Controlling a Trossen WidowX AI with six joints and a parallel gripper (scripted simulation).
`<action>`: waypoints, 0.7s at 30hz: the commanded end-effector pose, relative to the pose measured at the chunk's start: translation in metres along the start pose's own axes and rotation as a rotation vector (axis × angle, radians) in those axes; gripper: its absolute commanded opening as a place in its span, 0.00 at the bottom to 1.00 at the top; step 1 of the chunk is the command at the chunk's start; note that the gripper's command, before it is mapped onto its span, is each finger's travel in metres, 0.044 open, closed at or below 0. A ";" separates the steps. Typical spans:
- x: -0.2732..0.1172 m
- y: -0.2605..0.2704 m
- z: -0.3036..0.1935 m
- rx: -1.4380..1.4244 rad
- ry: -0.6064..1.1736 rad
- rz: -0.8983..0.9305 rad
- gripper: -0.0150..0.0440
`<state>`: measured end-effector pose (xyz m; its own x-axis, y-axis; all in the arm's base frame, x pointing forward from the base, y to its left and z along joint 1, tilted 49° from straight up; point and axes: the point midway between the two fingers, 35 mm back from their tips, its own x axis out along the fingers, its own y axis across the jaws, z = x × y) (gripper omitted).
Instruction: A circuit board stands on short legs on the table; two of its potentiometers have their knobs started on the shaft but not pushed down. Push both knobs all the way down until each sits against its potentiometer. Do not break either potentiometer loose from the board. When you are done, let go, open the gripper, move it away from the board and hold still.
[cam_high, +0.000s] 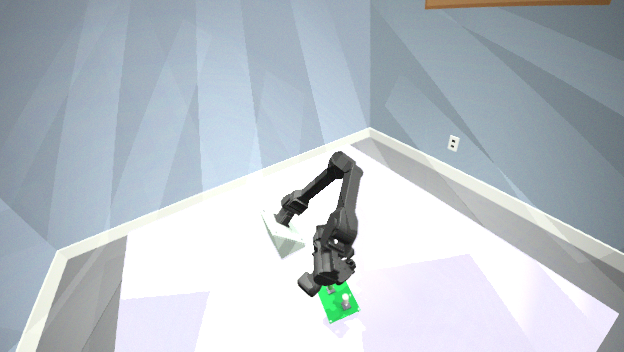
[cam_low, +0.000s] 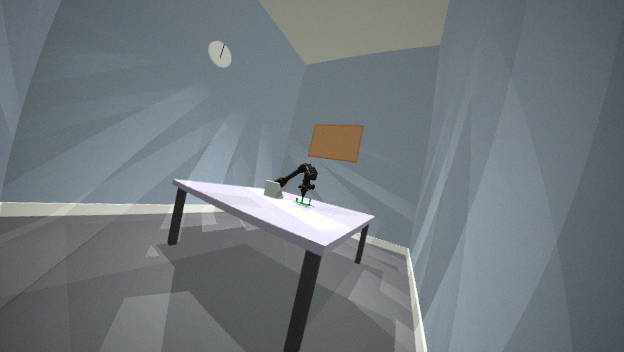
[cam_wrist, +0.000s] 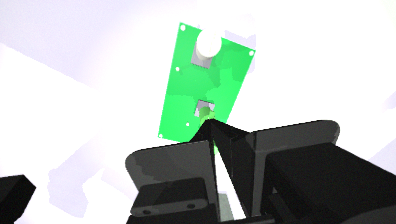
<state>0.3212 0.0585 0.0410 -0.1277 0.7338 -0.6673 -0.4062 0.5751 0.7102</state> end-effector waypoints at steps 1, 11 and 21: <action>0.003 0.001 0.000 0.001 0.000 0.005 0.25; 0.003 0.001 0.000 0.001 0.000 0.005 0.25; -0.010 0.001 0.000 0.001 0.001 0.005 0.25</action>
<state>0.3194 0.0565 0.0444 -0.1366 0.7381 -0.6607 -0.3953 0.5710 0.7195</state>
